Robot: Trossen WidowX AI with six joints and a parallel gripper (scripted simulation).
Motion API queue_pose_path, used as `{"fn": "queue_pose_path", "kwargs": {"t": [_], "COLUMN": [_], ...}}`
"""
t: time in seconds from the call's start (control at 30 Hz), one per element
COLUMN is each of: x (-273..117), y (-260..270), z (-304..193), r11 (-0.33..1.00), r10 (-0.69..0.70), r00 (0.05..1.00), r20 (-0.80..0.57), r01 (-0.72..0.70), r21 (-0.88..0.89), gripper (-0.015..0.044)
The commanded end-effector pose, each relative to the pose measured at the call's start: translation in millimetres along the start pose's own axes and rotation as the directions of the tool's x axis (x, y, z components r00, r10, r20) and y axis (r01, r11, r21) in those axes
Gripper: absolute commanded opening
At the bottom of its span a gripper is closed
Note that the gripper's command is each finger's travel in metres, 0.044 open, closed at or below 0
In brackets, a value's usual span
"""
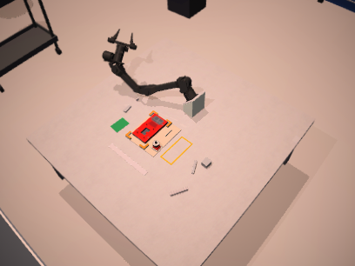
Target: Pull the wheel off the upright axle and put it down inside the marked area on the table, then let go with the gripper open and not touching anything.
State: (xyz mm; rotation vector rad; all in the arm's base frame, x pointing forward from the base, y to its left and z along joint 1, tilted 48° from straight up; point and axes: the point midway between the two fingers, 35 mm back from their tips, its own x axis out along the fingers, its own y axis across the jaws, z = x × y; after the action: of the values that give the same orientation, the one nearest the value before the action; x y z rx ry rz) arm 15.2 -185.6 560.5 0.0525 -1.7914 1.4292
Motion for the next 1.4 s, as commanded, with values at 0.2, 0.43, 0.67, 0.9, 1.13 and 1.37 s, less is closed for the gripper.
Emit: {"fn": "queue_pose_path", "kwargs": {"t": [0.2,0.43,0.67,0.9,1.13,1.37], "x": [58.9,108.6,145.1,155.3,138.5,98.0], "y": [25.6,56.9,94.0,128.6,160.5,187.4], "z": [-36.0,-85.8,-160.7,-242.1,-318.6,-387.9], "r11": [0.980,0.916,0.814,0.710,0.604,0.519], "r10": [0.106,0.190,0.291,0.356,0.403,0.426], "r00": [0.978,0.902,0.746,0.530,0.279,0.002], "r20": [-0.180,-0.388,-0.599,-0.769,-0.872,-0.905], "r01": [-0.071,-0.020,0.136,0.382,0.634,0.819], "r21": [0.188,0.401,0.565,0.592,0.482,0.247], "gripper": [0.0300,0.0300,0.0300,0.0300,0.0300,0.0300]}}
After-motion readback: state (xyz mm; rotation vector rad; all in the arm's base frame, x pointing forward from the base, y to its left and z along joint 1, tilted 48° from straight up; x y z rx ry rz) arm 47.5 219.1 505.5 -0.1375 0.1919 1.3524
